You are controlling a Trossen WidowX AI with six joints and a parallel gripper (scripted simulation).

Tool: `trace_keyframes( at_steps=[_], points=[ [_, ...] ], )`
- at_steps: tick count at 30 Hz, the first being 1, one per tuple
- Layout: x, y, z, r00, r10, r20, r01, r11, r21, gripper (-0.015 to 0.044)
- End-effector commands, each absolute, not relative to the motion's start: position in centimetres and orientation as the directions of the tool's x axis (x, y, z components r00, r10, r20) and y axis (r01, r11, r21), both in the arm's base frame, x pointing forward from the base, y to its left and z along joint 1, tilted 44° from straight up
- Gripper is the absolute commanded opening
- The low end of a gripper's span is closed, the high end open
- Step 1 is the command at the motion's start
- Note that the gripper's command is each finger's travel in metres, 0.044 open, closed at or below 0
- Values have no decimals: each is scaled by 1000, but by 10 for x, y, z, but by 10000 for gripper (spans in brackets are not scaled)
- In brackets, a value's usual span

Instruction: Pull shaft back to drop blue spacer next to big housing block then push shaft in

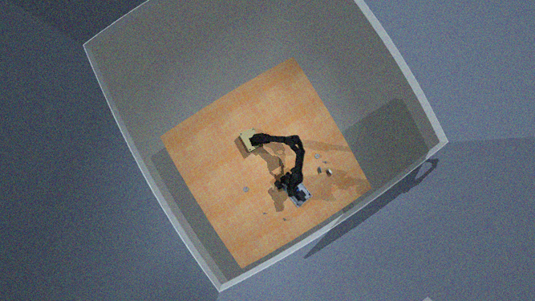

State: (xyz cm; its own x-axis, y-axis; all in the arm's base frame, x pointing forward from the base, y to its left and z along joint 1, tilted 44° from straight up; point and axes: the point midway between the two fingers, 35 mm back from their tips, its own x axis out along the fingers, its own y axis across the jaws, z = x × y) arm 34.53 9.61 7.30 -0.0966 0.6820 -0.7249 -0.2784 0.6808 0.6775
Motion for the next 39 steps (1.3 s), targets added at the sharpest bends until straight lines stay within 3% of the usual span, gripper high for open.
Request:
trace_keyframes(
  at_steps=[1,39],
  points=[
    [345,95,72,-96,679,-728,-280,683,674,0],
    [341,94,72,-96,679,-728,-280,683,674,0]
  ],
)
